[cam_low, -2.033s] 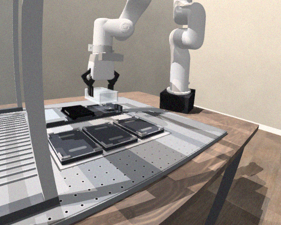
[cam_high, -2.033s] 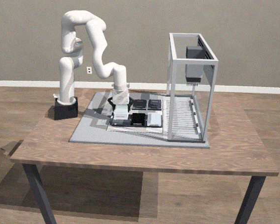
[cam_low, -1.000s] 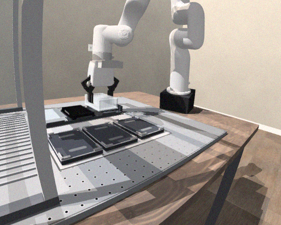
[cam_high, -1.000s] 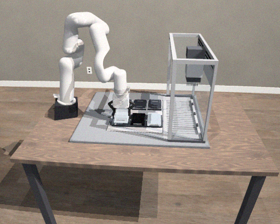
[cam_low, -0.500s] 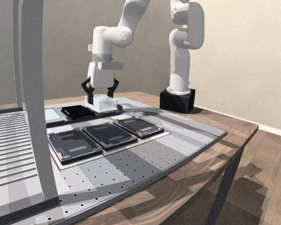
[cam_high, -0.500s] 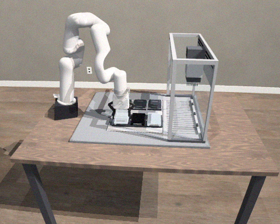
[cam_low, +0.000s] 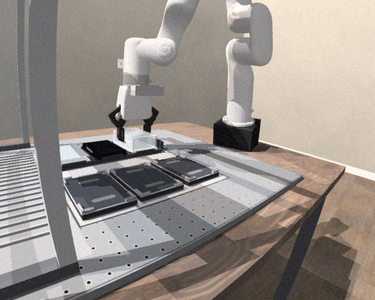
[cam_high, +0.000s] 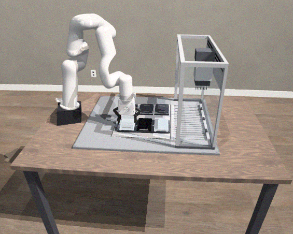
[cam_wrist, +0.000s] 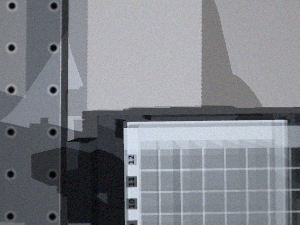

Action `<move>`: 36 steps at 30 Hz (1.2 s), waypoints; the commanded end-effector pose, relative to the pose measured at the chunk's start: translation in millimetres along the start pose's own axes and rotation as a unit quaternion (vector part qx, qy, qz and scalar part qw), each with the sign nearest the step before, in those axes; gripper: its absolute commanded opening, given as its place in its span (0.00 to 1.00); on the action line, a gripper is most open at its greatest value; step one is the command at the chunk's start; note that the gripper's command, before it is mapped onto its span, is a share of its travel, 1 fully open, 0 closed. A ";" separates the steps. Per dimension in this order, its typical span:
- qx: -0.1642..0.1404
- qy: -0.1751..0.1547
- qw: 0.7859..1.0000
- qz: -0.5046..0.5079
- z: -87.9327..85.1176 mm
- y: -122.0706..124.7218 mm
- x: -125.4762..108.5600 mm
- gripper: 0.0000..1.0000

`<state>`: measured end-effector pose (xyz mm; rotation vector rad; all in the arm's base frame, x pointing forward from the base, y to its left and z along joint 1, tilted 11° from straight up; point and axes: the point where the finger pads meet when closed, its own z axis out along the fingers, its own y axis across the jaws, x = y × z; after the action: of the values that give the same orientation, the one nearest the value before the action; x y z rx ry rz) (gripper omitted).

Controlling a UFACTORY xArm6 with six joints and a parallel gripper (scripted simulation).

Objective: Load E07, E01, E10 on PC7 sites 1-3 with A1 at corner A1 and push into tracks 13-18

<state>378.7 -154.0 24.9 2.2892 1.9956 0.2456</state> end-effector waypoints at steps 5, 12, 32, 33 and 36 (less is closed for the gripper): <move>-0.002 0.000 1.000 0.000 -0.4 1.3 -0.3 0.00; -0.002 0.000 1.000 0.000 -0.5 1.3 -0.3 0.00; -0.002 0.000 1.000 0.000 -0.1 1.3 -0.4 1.00; -0.002 0.000 1.000 0.000 -0.1 1.3 -0.4 1.00; -0.002 0.000 1.000 0.000 -0.1 1.3 -0.4 1.00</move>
<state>379.0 -154.1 24.2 2.2888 1.9953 0.2461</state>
